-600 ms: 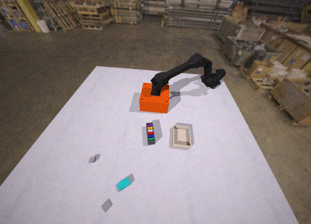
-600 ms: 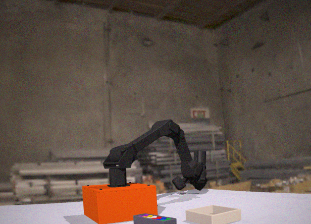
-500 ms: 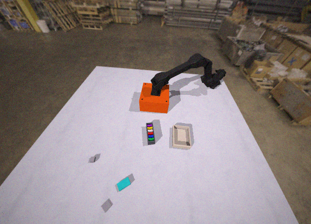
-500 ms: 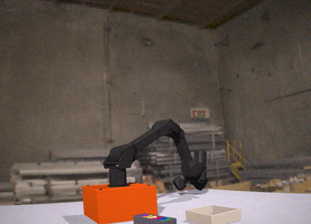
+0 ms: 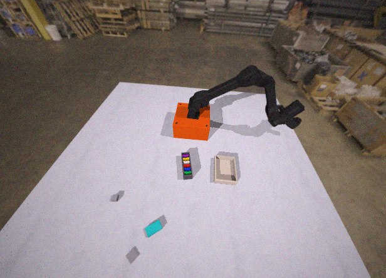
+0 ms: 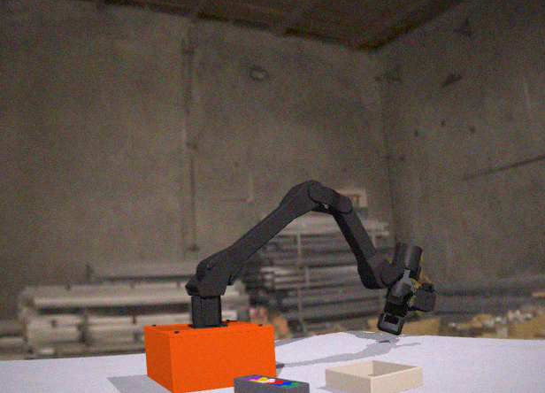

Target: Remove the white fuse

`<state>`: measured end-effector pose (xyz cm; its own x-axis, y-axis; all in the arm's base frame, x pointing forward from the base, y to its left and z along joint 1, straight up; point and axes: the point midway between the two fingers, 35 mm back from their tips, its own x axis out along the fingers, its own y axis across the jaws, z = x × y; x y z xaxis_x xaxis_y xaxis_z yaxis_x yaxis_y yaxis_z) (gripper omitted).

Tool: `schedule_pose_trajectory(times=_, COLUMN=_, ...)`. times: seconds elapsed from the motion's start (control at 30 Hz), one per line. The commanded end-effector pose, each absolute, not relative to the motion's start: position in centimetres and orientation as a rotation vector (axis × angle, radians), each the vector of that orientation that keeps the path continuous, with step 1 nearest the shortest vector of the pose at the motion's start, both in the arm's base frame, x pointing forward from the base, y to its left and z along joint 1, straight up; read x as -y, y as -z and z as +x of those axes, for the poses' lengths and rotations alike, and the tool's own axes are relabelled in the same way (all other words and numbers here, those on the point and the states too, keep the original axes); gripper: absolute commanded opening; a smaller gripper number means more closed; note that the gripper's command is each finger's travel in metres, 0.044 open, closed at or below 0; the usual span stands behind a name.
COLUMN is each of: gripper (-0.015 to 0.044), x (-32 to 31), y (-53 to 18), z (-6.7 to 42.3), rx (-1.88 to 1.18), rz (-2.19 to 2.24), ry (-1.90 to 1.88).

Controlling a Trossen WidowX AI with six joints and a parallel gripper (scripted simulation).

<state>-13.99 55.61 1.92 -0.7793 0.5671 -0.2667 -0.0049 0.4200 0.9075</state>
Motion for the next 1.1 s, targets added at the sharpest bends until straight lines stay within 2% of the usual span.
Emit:
schedule_pose_trajectory(times=0.0, gripper=0.0065, x=-56.0, y=-1.9, z=-7.2, rx=-1.878, rz=0.460, ry=-1.409)
schedule_pose_trajectory(times=0.3, gripper=0.0065, x=-52.8, y=-1.9, z=8.3, rx=-1.405, rz=0.297, ry=-1.367)
schedule_pose_trajectory(times=0.6, gripper=0.0065, x=-43.7, y=-1.4, z=21.9, rx=-1.059, rz=-0.067, ry=-1.249)
schedule_pose_trajectory(times=0.83, gripper=0.0065, x=-34.5, y=-1.0, z=28.5, rx=-0.928, rz=-0.392, ry=-1.164)
schedule_pose_trajectory(times=1.07, gripper=0.0065, x=-24.3, y=-0.7, z=31.9, rx=-0.892, rz=-0.728, ry=-1.116)
